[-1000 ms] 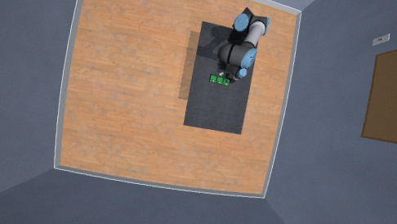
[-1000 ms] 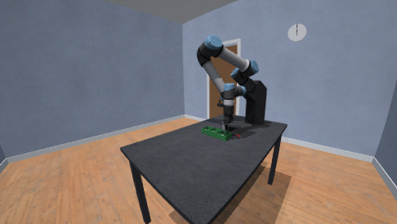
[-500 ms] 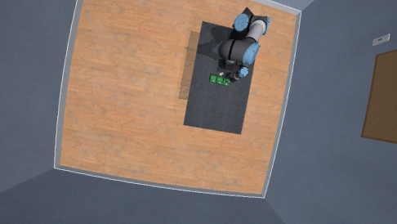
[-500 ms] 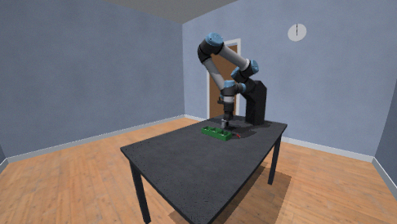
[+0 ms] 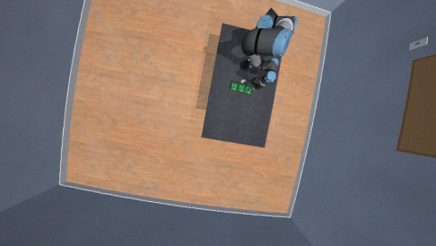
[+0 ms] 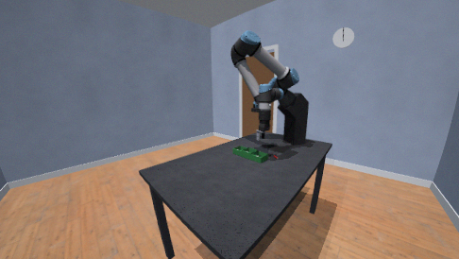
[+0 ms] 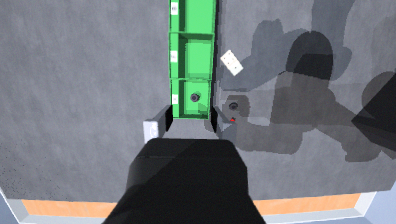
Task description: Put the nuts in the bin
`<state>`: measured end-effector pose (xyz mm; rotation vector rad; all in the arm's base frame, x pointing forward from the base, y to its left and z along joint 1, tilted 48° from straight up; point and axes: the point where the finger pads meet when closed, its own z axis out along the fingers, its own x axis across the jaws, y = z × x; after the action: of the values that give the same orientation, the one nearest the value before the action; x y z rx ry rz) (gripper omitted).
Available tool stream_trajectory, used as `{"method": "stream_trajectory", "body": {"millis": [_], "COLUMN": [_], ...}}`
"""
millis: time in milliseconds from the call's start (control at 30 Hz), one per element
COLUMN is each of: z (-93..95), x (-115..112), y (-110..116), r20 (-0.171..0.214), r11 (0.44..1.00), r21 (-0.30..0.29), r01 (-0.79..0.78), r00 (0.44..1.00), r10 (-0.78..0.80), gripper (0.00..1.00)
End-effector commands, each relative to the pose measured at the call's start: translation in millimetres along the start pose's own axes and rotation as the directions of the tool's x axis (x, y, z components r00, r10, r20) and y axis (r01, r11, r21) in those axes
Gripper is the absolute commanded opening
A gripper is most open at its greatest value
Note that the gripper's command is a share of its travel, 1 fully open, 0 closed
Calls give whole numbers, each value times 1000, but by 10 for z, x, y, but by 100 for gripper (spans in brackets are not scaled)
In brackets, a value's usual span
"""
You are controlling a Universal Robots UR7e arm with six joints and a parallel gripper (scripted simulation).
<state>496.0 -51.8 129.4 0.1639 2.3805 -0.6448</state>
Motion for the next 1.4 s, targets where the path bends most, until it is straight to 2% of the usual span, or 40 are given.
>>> {"method": "stream_trajectory", "body": {"millis": [0, 400, 1367], "z": [-252, -628, -618], "x": [19, 6, 3], "y": [5, 3, -1], "r20": [-8, -7, -7], "r11": [1000, 1000, 1000], "r21": [0, 0, 1], "r01": [1, 0, -1], "r00": [1000, 1000, 1000], "r10": [-1, 0, 1], "gripper": [100, 100, 100]}}
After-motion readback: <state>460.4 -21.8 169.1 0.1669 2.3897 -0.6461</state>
